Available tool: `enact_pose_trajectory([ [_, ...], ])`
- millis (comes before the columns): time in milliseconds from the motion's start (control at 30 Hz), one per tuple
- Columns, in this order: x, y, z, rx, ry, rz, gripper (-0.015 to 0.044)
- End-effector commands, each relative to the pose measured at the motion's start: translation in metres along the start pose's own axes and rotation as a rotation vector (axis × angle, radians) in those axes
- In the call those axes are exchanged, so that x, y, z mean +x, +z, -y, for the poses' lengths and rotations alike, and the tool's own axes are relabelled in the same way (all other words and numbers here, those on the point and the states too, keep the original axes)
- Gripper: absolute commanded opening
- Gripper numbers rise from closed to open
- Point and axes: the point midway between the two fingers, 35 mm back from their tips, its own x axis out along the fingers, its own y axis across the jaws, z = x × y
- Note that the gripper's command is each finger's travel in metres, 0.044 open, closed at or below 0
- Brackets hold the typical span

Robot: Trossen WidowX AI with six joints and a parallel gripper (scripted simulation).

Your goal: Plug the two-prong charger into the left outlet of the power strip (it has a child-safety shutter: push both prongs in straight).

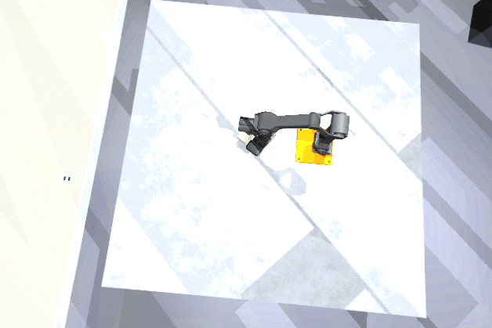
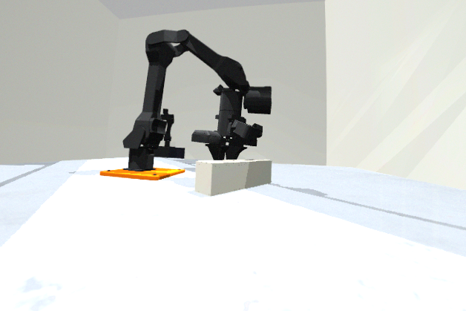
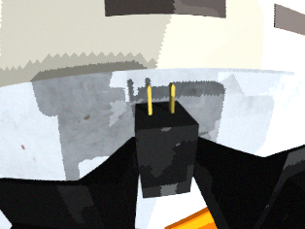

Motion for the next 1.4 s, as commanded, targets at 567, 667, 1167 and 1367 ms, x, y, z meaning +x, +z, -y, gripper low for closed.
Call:
enact_pose_trajectory([
  [567, -0.0007, 0.0056, -0.0014, -0.003, 0.005, 0.0, 0.0],
  [667, -0.0008, 0.0066, -0.0014, -0.003, 0.005, 0.0, 0.0],
  [1167, -0.001, 0.0086, -0.0011, -0.003, 0.005, 0.001, 0.0],
  [1367, -0.0008, 0.0086, -0.0009, -0.003, 0.004, 0.001, 0.0],
])
